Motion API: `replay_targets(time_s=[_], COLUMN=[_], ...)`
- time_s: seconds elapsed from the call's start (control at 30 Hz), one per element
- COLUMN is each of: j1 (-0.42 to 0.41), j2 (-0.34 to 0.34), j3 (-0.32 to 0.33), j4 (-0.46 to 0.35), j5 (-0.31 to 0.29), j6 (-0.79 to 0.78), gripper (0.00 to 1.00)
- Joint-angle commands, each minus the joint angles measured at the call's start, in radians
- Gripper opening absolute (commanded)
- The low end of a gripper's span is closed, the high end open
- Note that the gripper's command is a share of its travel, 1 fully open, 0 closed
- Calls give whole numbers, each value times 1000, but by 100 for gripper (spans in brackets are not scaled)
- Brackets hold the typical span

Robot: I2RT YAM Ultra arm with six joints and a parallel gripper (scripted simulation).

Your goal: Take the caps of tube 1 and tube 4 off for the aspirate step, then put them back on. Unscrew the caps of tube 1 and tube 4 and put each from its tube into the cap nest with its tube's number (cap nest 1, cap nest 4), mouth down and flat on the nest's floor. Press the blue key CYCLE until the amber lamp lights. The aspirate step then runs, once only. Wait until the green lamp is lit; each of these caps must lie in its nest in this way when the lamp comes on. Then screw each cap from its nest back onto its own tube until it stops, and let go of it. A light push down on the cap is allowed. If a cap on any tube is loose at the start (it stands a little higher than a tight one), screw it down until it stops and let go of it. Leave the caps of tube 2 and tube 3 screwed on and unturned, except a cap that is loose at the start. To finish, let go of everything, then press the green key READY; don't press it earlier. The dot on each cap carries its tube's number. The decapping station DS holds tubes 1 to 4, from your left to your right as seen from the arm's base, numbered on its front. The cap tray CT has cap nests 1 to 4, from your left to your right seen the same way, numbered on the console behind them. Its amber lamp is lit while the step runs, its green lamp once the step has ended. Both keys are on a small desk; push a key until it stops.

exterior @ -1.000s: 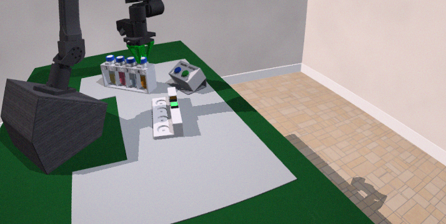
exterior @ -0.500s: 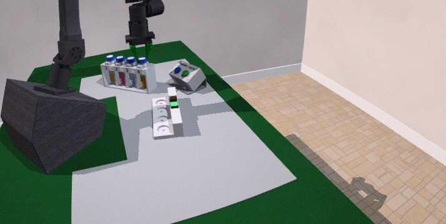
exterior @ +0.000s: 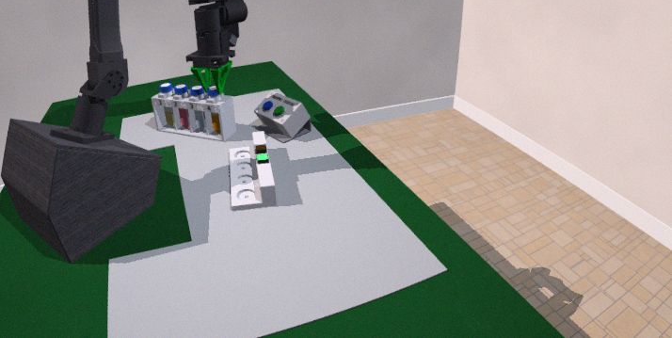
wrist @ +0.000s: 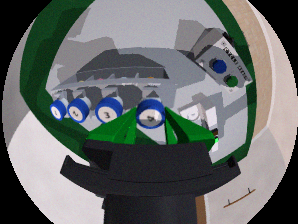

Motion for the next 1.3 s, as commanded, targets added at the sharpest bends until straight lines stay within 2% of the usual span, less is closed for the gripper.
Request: replay_targets(time_s=[0.0,0.37,0.43,0.93,1.0,1.27], j1=[-1,-1,-1,-1,-1,-1], j2=[-5,-5,-5,-5,-5,-5], j3=[3,3,3,3,3,3], j4=[2,2,2,2,2,2], j5=[-2,-2,-2,-1,-1,-1], j6=[217,767,767,1517,1517,1917], gripper=[0,0,0,0,0,0])
